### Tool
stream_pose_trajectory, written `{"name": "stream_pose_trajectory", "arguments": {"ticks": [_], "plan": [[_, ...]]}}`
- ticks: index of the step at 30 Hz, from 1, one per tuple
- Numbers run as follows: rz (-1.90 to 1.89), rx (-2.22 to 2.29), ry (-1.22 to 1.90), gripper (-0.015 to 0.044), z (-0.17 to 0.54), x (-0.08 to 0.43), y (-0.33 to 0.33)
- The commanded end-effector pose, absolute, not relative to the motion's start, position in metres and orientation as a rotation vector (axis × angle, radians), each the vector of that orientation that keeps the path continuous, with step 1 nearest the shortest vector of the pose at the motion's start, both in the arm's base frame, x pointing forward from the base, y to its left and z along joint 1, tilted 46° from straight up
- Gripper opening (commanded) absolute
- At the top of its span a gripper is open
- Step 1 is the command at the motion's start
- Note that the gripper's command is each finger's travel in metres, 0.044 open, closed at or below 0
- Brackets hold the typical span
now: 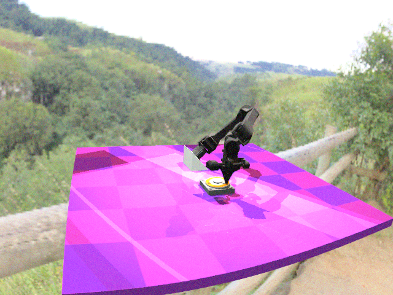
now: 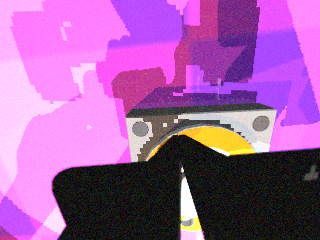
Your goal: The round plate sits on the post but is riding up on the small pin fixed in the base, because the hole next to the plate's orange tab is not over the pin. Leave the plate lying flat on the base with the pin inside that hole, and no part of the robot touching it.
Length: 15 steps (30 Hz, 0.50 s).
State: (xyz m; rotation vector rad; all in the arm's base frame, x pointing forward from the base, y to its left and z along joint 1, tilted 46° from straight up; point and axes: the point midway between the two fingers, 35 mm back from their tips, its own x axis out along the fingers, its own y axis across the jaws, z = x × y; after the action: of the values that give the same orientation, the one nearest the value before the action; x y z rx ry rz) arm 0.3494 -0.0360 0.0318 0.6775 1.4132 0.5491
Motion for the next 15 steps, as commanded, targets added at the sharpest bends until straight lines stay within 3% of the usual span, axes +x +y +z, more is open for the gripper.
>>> {"name": "stream_pose_trajectory", "arguments": {"ticks": [1,15], "plan": [[0.552,0.686,1.415,0.0,0.036,0.346,-0.029],[0.552,0.686,1.415,0.0,0.044,0.336,-0.02]]}}
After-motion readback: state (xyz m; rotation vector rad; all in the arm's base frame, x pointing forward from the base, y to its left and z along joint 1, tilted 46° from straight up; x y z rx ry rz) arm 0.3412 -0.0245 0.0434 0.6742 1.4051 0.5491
